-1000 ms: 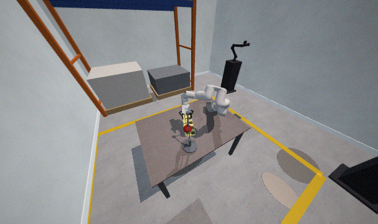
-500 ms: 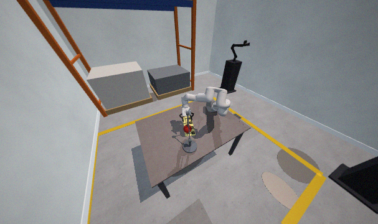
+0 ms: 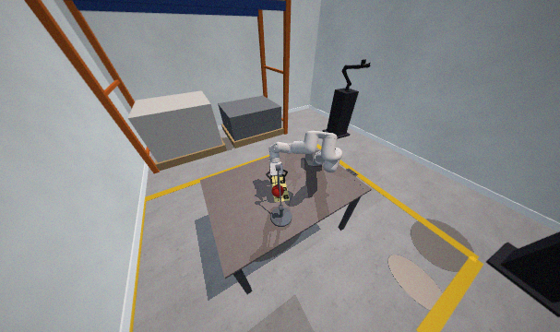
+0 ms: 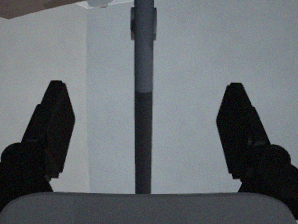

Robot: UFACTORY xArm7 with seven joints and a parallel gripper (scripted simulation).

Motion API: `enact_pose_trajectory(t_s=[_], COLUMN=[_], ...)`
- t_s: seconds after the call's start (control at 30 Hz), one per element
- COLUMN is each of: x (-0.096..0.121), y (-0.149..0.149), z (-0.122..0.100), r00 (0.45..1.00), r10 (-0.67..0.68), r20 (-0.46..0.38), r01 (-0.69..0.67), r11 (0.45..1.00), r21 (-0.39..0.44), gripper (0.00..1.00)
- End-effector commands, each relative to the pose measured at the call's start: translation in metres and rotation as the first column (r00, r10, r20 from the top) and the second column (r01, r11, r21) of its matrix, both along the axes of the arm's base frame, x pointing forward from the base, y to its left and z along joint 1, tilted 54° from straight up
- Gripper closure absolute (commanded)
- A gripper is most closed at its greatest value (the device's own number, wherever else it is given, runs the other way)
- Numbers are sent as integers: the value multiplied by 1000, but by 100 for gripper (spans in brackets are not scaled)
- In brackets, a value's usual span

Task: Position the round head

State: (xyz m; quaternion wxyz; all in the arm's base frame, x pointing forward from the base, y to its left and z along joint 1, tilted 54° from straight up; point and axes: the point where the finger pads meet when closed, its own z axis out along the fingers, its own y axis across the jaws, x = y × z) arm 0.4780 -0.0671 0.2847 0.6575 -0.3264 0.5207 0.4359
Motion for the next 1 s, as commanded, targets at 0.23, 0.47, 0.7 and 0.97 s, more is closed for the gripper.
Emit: enact_pose_trajectory(t_s=[0.23,0.47,0.7,0.97], x=[5,4,3,4], y=[7,6,4,5], z=[2,2,2,2], r00=[1000,1000,1000,1000], r10=[-5,-4,-4,-4], r20=[3,2,2,2], r01=[5,4,4,4], r11=[1000,1000,1000,1000], r21=[-1,-1,-1,-1], gripper=[100,100,100,100])
